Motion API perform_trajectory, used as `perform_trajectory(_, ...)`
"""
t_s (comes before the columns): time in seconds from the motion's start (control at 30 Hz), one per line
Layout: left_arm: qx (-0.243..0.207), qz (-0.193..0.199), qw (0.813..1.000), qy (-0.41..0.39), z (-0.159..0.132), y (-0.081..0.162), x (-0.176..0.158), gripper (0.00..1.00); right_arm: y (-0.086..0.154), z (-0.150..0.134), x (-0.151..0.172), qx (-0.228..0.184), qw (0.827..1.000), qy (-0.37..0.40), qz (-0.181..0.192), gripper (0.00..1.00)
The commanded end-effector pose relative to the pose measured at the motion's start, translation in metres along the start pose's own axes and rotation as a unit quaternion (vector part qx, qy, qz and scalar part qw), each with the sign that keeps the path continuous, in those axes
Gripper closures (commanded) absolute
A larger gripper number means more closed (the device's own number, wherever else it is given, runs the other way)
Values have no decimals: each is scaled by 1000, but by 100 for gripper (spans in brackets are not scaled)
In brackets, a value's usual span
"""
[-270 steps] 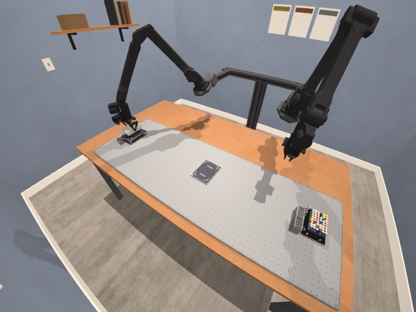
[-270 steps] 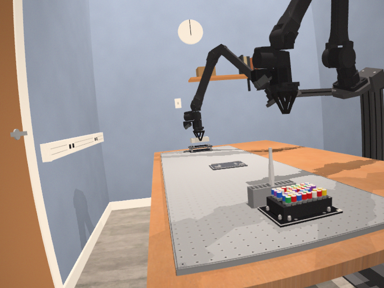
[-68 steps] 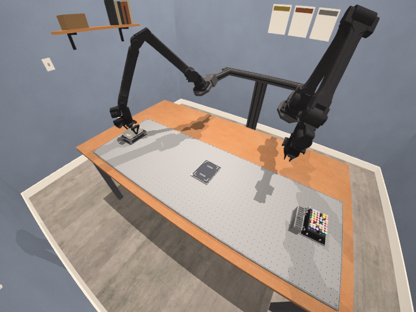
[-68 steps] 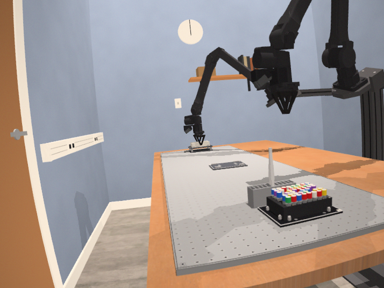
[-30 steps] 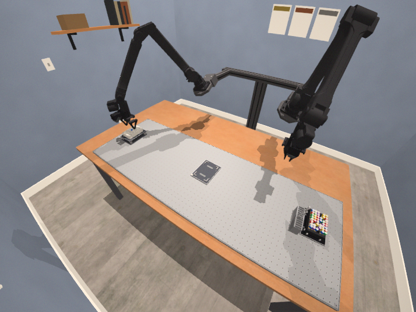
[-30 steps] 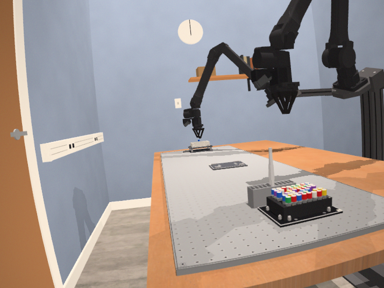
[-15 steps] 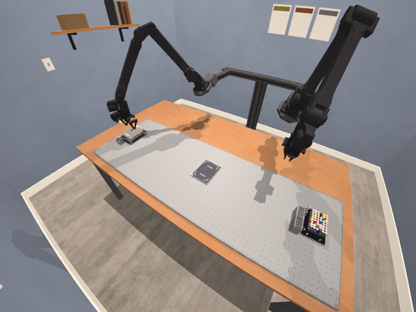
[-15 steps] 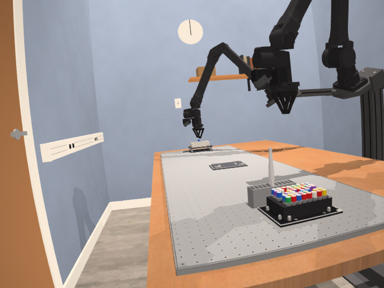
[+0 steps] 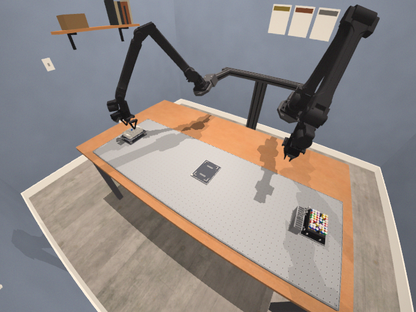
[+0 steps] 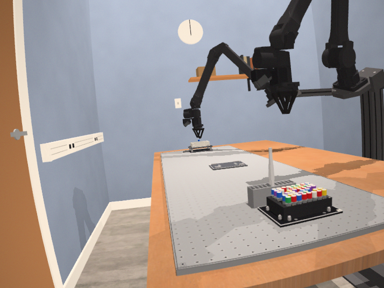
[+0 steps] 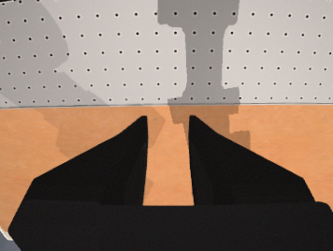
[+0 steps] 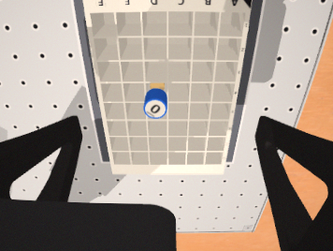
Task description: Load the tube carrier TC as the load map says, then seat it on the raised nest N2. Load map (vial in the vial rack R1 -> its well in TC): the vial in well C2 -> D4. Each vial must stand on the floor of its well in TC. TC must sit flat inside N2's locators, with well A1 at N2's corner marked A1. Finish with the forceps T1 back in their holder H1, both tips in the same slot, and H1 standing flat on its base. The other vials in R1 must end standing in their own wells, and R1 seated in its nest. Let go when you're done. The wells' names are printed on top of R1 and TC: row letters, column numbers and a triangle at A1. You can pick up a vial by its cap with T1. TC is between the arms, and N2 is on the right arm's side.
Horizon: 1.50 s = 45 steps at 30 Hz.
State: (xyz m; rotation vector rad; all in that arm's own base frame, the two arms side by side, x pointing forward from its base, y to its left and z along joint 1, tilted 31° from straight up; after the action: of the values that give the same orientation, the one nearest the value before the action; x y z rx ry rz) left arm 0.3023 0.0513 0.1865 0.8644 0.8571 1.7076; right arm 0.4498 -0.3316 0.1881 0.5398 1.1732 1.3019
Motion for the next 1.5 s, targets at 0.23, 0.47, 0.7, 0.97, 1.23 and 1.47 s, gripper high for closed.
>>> perform_trajectory(0.23, -9, 1, 1000, 8, 9, 3, 2, 76, 21, 4, 18, -14, 1000, -6, -13, 0)
perform_trajectory(0.47, -9, 1, 1000, 8, 9, 3, 2, 76, 32, -1, 43, -14, 1000, -6, -12, 0)
perform_trajectory(0.7, -9, 1, 1000, 8, 9, 3, 2, 76, 40, -6, 60, -13, 1000, -8, -12, 0)
perform_trajectory(0.97, -9, 1, 1000, 8, 9, 3, 2, 76, 53, -10, 90, -14, 1000, -7, -11, 0)
perform_trajectory(1.23, -9, 1, 1000, 8, 9, 3, 2, 76, 63, -17, 109, -11, 1000, -10, -11, 0)
perform_trajectory(1.47, -9, 1, 1000, 8, 9, 3, 2, 76, 74, -20, 137, -12, 1000, -7, -8, 0)
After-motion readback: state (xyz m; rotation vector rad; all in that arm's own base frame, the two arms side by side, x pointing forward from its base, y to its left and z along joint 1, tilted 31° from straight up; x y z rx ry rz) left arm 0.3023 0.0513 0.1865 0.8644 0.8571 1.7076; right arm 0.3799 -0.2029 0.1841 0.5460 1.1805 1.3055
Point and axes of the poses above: on each arm, the point where the finger pads meet when closed, its own y axis back along the fingers, its own x axis across the jaws, z = x × y, the point moved 10 cm from there along y, back along the fingers, and after that the axes turned 13 degrees about y, right-handed, at the moved point
